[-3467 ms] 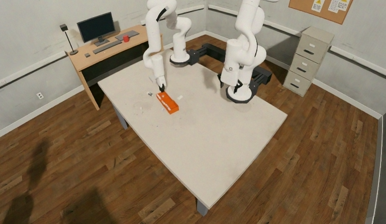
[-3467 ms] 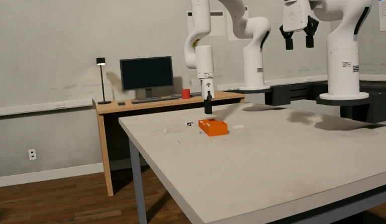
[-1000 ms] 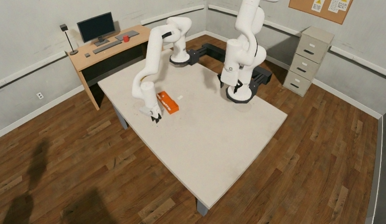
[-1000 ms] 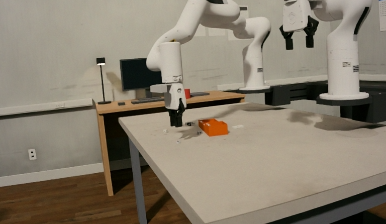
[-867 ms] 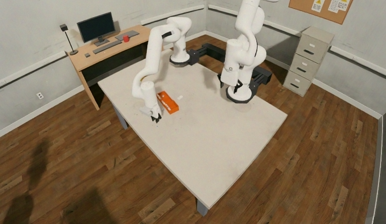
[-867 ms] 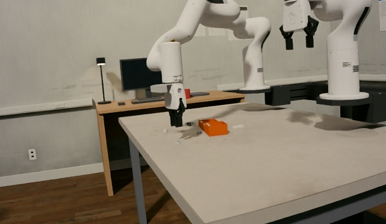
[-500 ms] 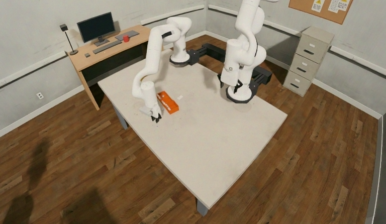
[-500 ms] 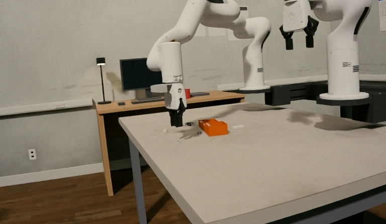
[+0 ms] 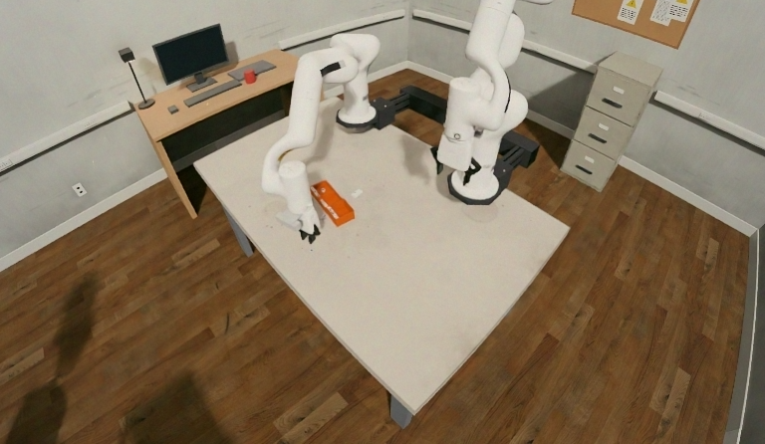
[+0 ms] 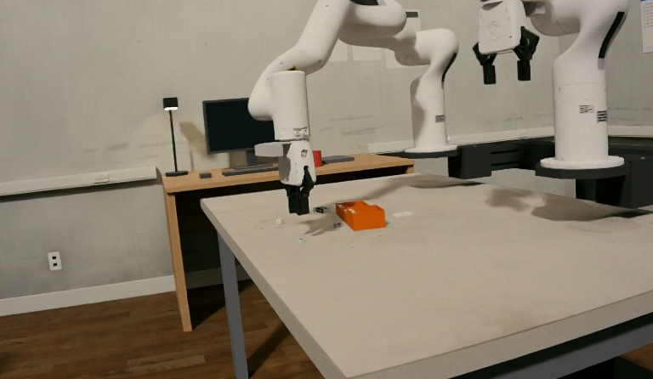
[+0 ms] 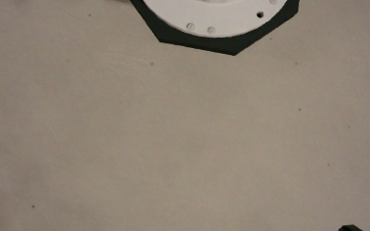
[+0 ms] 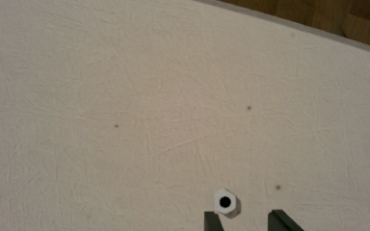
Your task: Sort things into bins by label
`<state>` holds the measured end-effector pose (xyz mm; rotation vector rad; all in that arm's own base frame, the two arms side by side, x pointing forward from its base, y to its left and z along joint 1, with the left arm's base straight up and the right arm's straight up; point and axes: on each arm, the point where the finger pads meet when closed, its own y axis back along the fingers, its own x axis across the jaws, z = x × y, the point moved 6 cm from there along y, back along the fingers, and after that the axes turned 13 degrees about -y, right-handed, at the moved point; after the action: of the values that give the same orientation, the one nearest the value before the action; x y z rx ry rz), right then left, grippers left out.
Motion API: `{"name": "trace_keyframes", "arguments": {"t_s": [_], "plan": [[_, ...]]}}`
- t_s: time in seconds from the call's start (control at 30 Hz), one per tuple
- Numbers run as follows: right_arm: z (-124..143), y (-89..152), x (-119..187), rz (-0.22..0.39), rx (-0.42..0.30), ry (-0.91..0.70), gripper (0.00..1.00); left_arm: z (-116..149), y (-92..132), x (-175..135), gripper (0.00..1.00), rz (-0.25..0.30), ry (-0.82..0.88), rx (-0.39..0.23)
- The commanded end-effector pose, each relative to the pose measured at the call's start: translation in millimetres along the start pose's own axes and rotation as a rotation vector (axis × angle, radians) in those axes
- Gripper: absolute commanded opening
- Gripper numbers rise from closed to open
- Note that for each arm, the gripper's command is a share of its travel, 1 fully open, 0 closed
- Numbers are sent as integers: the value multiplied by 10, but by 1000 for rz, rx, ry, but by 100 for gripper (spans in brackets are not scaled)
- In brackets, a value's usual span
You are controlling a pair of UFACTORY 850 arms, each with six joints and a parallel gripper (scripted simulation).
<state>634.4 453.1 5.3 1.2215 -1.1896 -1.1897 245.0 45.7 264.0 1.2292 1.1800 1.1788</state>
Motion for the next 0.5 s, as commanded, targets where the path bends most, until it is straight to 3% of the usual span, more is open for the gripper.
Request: {"name": "trace_keyframes", "arguments": {"t_s": [0.0,0.47], "plan": [[-9,16,-6,-1,2,0,32,6,5,1,100,0,0,-1],[-10,-384,-7,-2,2,0,32,6,5,1,100,0,0,-1]]}}
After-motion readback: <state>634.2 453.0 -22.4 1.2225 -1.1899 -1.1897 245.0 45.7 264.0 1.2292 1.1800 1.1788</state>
